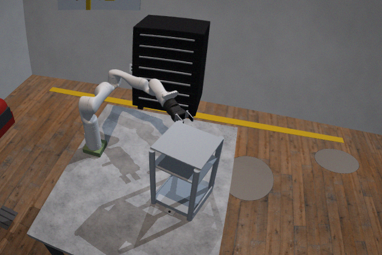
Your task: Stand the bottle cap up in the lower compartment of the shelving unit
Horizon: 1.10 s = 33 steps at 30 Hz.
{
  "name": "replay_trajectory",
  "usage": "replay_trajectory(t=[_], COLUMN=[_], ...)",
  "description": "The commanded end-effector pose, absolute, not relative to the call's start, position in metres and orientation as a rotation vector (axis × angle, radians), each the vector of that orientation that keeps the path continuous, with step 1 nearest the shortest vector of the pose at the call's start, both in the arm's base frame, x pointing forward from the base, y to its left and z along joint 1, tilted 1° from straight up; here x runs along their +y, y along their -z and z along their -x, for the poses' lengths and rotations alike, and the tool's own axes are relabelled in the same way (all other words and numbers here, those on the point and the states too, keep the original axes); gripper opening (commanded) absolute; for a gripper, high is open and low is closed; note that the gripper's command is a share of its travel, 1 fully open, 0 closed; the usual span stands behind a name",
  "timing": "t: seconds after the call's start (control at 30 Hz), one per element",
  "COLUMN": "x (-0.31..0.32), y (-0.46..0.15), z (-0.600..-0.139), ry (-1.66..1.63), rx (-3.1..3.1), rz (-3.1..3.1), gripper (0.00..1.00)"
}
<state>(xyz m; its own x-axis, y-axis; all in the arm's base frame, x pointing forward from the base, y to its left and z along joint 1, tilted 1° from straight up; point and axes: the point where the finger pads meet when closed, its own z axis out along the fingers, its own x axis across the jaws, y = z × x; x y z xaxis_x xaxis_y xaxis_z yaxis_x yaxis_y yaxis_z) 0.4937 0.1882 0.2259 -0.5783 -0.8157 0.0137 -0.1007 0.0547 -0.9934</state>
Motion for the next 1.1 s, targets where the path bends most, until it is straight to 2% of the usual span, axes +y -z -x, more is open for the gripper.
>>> replay_trajectory(t=[0.0,1.07], x=[0.1887,0.1886], y=[-0.2232,-0.2194], z=[-0.4953,-0.4947], ry=[1.631,1.668], rx=[1.703,1.667], rz=[0.911,0.866], gripper=[1.00,1.00])
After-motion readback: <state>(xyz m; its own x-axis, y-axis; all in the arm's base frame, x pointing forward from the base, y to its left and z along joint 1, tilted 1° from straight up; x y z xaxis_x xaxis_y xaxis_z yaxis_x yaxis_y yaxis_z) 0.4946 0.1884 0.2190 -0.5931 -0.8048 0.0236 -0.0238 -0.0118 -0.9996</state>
